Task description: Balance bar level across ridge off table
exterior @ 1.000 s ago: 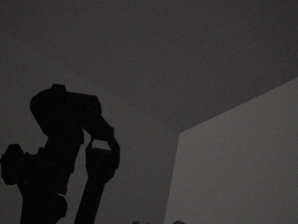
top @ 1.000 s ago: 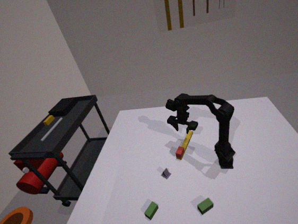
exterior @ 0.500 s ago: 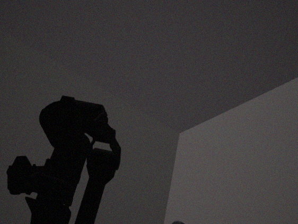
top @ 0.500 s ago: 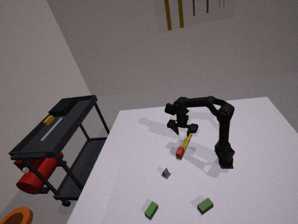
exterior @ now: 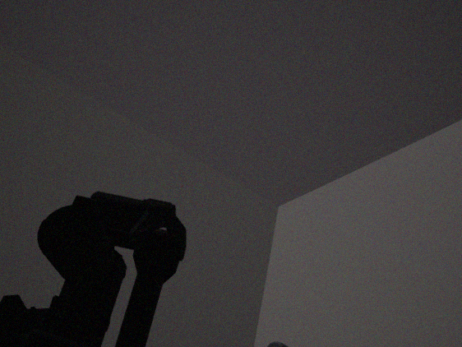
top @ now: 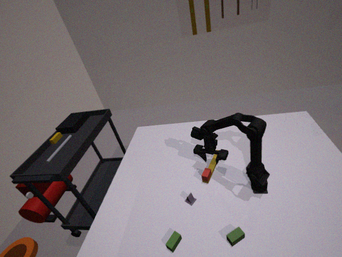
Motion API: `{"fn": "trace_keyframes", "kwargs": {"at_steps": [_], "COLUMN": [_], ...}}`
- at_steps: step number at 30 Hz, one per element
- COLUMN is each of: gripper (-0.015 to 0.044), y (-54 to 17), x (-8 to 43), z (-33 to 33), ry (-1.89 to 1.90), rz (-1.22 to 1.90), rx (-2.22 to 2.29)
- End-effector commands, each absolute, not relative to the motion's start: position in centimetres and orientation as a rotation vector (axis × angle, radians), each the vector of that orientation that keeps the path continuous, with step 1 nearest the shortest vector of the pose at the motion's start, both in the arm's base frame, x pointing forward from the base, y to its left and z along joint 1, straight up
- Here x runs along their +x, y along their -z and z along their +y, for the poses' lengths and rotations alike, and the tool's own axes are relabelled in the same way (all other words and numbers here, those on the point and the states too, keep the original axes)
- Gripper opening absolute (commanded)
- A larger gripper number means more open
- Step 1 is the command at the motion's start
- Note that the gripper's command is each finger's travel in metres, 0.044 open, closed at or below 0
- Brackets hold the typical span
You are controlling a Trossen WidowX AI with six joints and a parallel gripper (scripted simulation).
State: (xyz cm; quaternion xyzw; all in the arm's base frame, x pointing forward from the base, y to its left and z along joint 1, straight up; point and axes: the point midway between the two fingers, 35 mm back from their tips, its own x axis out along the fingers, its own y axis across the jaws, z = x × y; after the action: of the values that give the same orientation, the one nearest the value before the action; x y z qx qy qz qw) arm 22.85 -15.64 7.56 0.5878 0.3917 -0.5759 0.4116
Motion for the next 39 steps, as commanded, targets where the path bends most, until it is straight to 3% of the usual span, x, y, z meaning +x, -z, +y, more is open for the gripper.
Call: {"fn": "trace_keyframes", "kwargs": {"at_steps": [1,33,39], "gripper": [0.0315,0.0315,0.0157], "y": [-6.9,-4.6,-4.8], "x": [22.6,22.6,22.8], "z": [-15.6,-15.6,-15.6], "ry": [1.455,1.455,1.452], "rz": [0.996,0.996,0.991], "rx": [1.469,1.469,1.478]}}
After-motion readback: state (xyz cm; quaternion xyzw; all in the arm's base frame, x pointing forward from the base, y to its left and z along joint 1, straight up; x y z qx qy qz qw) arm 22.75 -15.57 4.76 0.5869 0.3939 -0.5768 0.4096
